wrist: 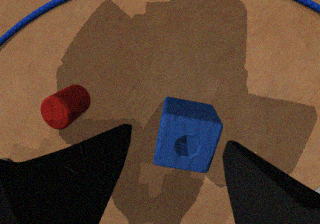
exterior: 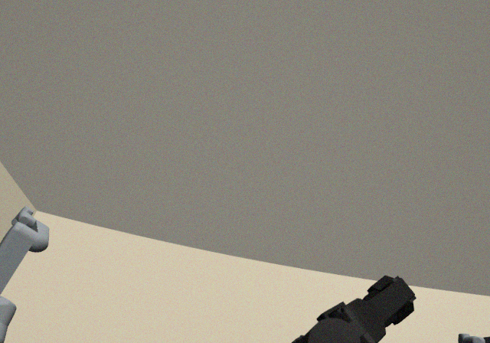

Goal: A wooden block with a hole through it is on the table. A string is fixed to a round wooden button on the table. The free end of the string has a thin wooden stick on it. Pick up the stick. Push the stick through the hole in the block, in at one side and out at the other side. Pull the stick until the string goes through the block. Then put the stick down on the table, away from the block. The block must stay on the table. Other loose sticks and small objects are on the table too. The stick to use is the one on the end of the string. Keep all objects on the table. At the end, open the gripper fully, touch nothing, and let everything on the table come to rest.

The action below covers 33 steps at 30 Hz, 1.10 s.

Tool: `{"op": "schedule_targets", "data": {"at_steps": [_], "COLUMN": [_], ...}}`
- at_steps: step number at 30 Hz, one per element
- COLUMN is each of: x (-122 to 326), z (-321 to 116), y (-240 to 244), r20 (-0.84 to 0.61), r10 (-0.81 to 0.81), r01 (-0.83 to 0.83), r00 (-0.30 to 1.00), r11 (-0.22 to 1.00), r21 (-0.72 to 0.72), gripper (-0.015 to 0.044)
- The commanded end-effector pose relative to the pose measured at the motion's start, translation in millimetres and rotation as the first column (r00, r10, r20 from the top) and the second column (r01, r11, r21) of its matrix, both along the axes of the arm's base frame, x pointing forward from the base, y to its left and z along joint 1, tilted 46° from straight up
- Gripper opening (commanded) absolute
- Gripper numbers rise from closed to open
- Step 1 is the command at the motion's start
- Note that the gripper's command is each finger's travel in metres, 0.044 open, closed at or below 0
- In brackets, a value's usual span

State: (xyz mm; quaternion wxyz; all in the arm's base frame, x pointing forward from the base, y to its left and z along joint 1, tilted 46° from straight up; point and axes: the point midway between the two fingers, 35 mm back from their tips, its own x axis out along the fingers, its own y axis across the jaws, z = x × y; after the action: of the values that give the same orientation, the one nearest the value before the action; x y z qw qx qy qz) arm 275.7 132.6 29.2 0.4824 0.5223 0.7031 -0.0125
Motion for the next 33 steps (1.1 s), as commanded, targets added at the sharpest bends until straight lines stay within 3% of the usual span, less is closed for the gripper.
{"op": "schedule_targets", "data": {"at_steps": [1, 19, 24, 31, 33], "x": [-4.2, -4.7, -3.9, -3.9, -3.9], "z": [-8.2, -10.7, -8.9, -8.9, -8.9], "y": [5.0, 7.9, 7.7, 7.7, 7.7], "r20": [-0.021, -0.021, -0.013, -0.013, -0.013], "r10": [0.001, 0.001, 0.003, 0.003, 0.003], "r01": [-0.001, -0.001, -0.003, -0.003, -0.003], "r00": [1.0, 1.0, 1.0, 1.0, 1.0], "r11": [1.0, 1.0, 1.0, 1.0, 1.0], "r21": [-0.001, 0.0, 0.002, 0.002, 0.002], "gripper": [0.0242, 0.0242, 0.0111, 0.0064, 0.0012]}}
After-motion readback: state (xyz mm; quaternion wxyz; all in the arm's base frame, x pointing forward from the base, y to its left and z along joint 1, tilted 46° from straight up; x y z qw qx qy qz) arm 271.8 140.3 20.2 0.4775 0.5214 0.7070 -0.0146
